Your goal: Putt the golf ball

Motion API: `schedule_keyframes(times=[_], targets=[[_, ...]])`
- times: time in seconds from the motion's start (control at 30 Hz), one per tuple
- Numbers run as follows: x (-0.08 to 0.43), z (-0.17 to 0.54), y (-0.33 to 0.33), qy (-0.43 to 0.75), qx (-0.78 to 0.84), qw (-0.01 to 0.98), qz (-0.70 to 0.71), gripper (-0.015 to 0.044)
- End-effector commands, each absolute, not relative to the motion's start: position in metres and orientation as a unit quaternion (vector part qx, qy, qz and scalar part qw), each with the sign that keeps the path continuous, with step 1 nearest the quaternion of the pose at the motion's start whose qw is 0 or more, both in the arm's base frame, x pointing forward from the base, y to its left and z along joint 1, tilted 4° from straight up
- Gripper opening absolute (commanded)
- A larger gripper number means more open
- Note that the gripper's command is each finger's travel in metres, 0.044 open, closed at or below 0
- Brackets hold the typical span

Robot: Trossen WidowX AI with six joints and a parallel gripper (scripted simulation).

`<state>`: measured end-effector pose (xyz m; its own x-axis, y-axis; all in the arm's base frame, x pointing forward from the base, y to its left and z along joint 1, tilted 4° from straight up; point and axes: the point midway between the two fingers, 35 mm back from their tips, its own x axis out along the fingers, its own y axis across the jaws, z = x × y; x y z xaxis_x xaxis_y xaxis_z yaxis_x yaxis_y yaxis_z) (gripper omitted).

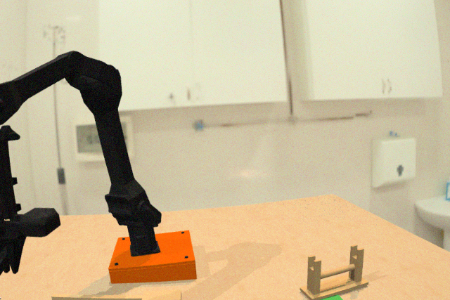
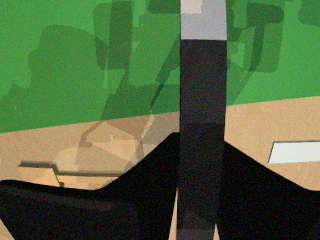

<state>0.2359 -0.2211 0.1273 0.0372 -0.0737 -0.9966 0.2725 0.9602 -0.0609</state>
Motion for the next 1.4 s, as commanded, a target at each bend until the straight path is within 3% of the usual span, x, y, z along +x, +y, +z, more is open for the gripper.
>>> schedule_keyframes(times=[0.0, 1.0, 1.37], targets=[[0.236, 0.122, -0.222, 0.681, 0.072, 0.718, -0.123, 0.0], [0.237, 0.096, -0.224, 0.682, 0.073, 0.717, -0.123, 0.0], [0.229, 0.095, -0.253, 0.682, 0.071, 0.718, -0.124, 0.0]])
